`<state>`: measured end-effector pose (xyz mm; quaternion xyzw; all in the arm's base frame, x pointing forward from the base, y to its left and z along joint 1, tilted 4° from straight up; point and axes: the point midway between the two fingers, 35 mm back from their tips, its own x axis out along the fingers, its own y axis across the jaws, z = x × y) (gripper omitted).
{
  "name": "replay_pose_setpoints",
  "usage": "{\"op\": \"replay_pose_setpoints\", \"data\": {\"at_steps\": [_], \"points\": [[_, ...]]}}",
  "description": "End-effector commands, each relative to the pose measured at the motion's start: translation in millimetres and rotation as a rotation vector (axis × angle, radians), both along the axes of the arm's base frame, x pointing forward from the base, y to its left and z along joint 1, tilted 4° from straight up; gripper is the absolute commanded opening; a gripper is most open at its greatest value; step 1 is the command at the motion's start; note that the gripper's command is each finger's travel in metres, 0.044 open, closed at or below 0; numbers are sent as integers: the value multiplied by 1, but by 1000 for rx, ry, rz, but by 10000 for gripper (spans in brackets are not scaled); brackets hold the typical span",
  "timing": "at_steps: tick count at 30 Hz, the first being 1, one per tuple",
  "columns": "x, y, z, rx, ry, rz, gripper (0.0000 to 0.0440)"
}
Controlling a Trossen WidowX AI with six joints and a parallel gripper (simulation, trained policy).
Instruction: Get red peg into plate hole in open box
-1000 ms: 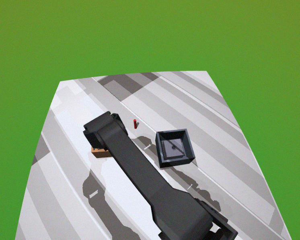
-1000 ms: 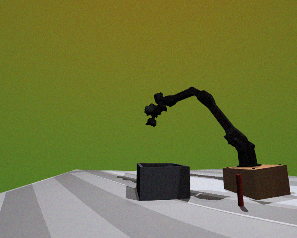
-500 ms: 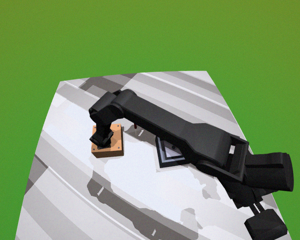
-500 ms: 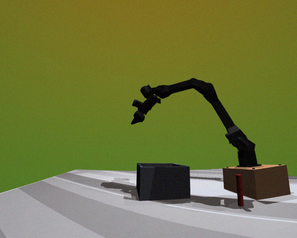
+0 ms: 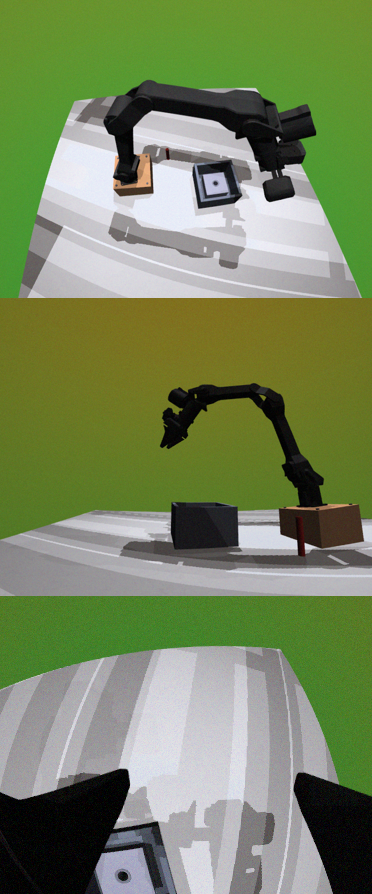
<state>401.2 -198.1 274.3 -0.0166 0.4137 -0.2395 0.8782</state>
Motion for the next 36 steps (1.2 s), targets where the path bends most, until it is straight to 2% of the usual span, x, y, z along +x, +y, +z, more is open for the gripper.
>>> {"op": "replay_pose_setpoints", "data": {"at_steps": [1, 9, 18, 27, 36], "points": [[-6, 34, -9, 79, 14, -29, 440], [-35, 122, -36, 277, 83, -120, 440], [-83, 194, -67, 415, 201, -254, 440], [-135, 241, -98, 466, 332, -395, 440], [-175, 265, -130, 455, 433, -536, 440]]}}
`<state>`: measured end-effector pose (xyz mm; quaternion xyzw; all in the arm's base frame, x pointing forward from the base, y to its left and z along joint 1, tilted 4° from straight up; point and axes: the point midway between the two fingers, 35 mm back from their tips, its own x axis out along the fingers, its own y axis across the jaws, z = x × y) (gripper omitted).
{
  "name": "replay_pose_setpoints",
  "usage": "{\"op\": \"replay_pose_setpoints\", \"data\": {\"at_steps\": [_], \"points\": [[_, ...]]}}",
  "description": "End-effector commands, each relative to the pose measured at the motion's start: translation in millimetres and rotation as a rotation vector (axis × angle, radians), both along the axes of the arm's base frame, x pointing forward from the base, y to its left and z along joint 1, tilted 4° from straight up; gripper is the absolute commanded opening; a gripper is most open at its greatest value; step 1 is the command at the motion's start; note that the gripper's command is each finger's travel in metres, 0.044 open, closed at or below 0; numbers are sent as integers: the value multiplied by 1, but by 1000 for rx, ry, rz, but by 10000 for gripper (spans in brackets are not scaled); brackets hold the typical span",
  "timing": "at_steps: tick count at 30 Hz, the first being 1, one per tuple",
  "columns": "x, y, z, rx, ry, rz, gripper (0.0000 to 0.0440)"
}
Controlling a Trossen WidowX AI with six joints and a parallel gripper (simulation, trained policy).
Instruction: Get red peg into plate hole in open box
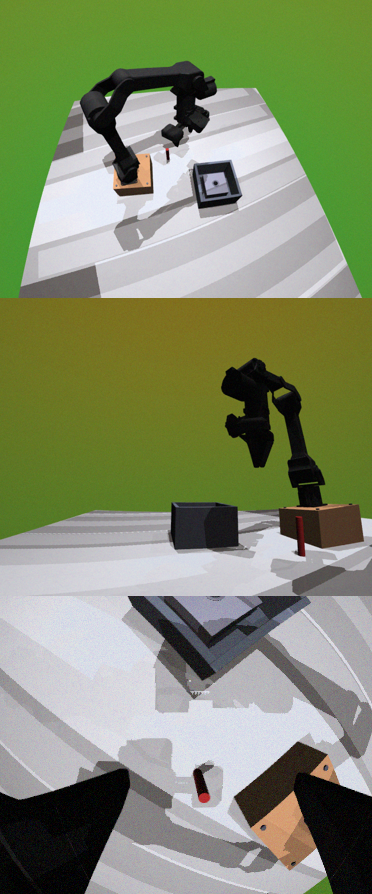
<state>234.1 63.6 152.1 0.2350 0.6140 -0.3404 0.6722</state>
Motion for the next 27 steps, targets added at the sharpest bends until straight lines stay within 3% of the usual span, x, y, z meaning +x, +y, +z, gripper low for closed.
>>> {"op": "replay_pose_setpoints", "data": {"at_steps": [1, 14, 27], "points": [[-11, 5, -11, -6, 42, -36, 440], [-32, 16, -64, -49, 131, -172, 439], [-34, 27, -122, -42, 90, -216, 431]]}}
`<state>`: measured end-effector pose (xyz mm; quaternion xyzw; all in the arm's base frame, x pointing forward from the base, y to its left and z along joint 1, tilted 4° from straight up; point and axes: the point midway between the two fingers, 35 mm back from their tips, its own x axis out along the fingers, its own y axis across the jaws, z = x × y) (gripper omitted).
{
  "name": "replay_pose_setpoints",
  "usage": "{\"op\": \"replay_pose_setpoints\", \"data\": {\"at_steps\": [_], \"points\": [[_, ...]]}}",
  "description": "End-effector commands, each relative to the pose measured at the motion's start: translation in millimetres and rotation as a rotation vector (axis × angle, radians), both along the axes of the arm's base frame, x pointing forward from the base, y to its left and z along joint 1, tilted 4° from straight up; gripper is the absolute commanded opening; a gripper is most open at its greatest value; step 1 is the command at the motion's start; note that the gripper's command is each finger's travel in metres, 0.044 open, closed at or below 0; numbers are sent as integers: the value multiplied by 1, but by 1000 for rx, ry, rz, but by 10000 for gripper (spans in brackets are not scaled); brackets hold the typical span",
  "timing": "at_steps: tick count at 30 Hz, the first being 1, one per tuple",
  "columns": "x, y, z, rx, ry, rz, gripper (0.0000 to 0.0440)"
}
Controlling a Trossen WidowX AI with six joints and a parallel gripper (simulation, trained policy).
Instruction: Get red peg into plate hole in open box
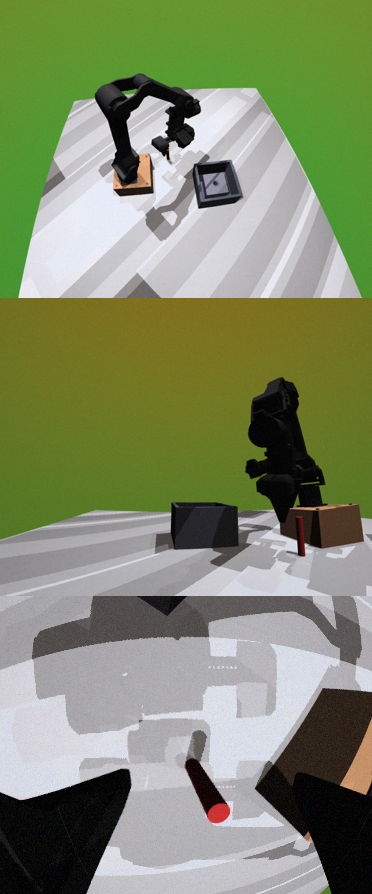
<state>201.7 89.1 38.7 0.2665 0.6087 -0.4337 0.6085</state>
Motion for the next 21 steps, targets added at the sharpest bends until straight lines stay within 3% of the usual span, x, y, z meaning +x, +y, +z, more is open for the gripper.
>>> {"op": "replay_pose_setpoints", "data": {"at_steps": [1, 7, 10, 14, 21], "points": [[-2, 2, -13, 6, -11, -6, 430], [-5, 5, -36, 19, -46, -11, 420], [-9, 6, -45, 23, -49, -13, 393], [-16, 6, -53, 29, -40, -28, 311], [-19, 8, -58, 62, -11, -31, 129]]}}
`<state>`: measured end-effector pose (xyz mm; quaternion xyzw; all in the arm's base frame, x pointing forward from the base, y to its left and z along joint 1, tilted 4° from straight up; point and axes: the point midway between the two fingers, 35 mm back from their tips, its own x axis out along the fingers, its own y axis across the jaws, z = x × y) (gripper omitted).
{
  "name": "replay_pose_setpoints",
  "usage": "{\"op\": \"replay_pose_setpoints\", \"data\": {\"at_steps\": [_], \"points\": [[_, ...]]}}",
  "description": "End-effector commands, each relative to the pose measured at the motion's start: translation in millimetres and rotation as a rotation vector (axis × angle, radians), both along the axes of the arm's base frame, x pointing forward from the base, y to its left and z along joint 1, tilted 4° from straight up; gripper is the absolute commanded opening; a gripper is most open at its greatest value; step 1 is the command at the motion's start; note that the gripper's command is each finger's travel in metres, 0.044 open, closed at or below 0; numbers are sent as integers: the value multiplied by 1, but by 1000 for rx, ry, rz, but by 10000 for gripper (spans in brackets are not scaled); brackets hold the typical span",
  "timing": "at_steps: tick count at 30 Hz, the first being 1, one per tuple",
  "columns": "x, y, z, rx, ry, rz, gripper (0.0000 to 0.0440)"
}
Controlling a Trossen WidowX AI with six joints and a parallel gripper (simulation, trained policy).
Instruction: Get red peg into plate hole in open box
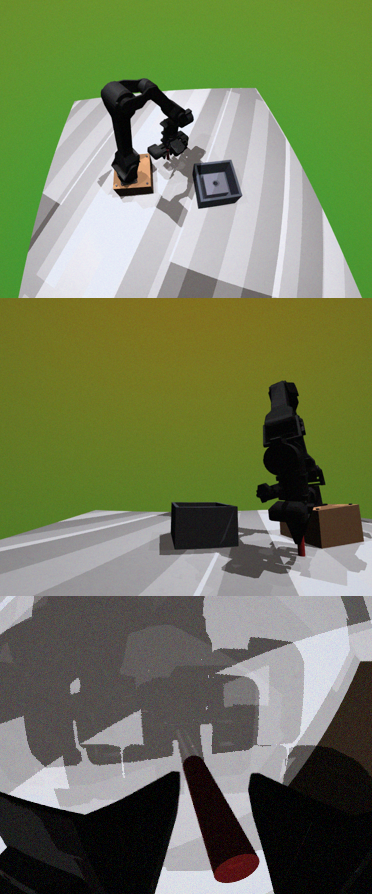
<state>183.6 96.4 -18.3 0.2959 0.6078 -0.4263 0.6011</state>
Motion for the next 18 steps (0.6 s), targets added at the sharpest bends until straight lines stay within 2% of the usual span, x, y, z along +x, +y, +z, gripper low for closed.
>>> {"op": "replay_pose_setpoints", "data": {"at_steps": [1, 5, 18], "points": [[-1, 2, -1, 21, 15, 6, 102], [0, 2, 1, 47, 33, 11, 0], [11, -16, 37, -18, -62, 134, 0]]}}
